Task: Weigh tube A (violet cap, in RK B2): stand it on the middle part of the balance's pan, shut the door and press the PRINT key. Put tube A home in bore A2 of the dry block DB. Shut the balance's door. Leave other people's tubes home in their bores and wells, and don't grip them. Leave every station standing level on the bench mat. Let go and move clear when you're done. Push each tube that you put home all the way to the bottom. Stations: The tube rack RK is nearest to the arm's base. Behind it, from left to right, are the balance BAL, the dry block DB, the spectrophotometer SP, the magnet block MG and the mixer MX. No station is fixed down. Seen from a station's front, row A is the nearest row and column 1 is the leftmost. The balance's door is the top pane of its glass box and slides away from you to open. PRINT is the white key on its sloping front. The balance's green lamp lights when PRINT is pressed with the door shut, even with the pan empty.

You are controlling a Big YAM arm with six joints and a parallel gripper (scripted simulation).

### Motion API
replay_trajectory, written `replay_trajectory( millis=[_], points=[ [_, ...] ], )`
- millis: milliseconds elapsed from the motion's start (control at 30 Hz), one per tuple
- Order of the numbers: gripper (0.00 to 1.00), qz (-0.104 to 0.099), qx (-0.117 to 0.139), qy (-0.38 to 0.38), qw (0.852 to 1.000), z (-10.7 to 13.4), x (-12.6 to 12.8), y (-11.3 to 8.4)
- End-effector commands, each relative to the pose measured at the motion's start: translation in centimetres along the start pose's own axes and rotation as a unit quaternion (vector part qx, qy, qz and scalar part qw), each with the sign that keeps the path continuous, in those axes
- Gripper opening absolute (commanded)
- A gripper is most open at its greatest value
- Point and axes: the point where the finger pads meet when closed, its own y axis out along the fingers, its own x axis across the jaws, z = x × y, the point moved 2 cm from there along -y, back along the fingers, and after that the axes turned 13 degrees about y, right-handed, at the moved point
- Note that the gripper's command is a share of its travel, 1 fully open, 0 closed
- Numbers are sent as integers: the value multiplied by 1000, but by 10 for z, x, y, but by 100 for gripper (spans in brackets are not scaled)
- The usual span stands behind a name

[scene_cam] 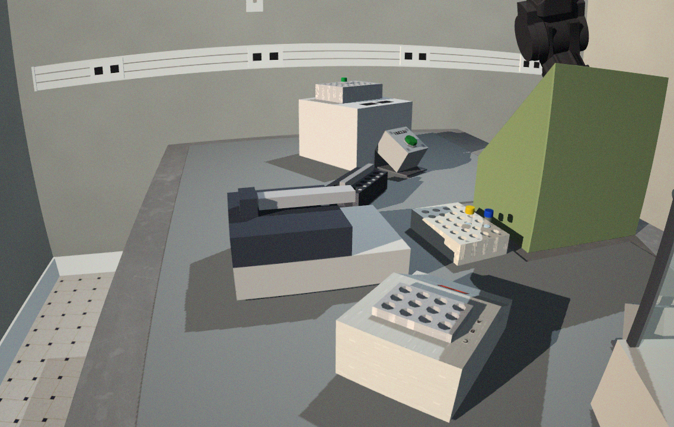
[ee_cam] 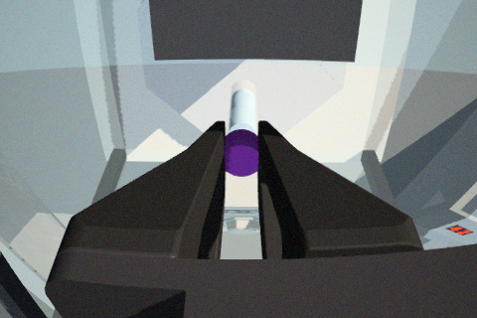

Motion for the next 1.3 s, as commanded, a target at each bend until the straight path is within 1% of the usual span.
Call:
replay_trajectory(
  millis=[0,33,67,133,367,467,533,600,633,733,900,1000,1100,1167,1200,1267],
  points=[
    [9,-4,-27,8,1000,-21,7,-30],
    [9,-4,-27,8,1000,-21,7,-30],
    [9,-1,-15,7,1000,-13,6,-20],
    [9,-7,-32,11,999,-22,4,-41],
    [9,-7,-33,12,999,-22,3,-54],
    [9,-5,-28,9,1000,-20,6,-52],
    [9,-6,-33,10,999,-21,5,-62],
    [9,-6,-33,10,999,-21,5,-62],
    [9,-5,-19,10,1000,-18,4,-48],
    [9,-7,-34,11,999,-21,4,-70],
    [9,-6,-35,10,999,-20,5,-79],
    [9,-7,-28,11,1000,-20,4,-76],
    [9,-7,-35,10,999,-20,5,-89],
    [9,-7,-35,10,999,-20,5,-89],
    [9,-1,-17,6,1000,-17,9,-69],
    [9,-5,-26,9,1000,-19,6,-84]
  ],
)
